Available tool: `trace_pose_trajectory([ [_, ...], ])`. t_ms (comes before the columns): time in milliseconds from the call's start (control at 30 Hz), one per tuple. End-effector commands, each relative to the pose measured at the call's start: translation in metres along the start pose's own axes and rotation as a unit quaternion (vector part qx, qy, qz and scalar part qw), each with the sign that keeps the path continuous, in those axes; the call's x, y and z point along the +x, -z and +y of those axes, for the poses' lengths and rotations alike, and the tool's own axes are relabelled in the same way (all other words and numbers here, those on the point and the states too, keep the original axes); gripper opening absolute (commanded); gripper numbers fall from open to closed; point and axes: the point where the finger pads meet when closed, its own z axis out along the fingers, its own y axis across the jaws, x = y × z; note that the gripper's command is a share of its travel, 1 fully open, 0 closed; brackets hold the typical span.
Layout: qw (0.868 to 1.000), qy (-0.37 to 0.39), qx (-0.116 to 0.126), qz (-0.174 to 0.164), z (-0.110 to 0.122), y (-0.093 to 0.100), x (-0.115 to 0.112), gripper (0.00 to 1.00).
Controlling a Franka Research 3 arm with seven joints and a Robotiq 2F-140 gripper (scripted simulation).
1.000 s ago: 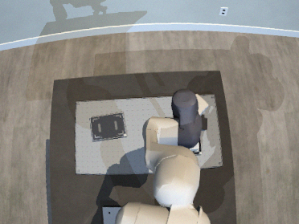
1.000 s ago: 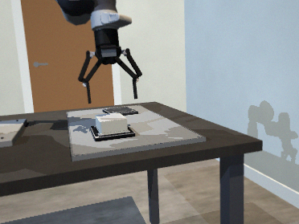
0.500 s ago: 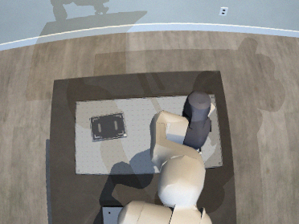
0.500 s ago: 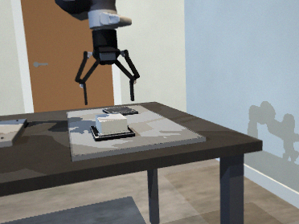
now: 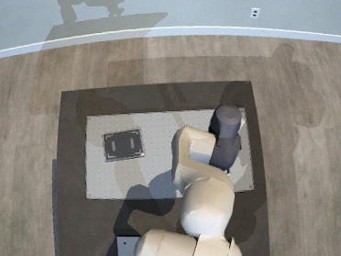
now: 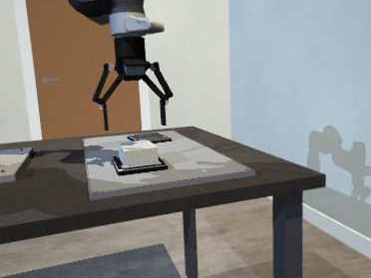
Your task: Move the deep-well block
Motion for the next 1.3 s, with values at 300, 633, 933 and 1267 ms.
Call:
trace_pose_trajectory([
  [300, 1.0, 0.009, -0.002, -0.002, 0.001, -0.012, -0.001, 1.0],
  [633, 1.0, 0.009, -0.002, -0.002, 0.001, -0.029, -0.001, 1.0],
  [933, 1.0, 0.009, -0.002, -0.002, 0.001, -0.041, -0.001, 1.0],
  [1267, 1.0, 0.009, -0.002, -0.002, 0.001, -0.057, -0.001, 1.0],
])
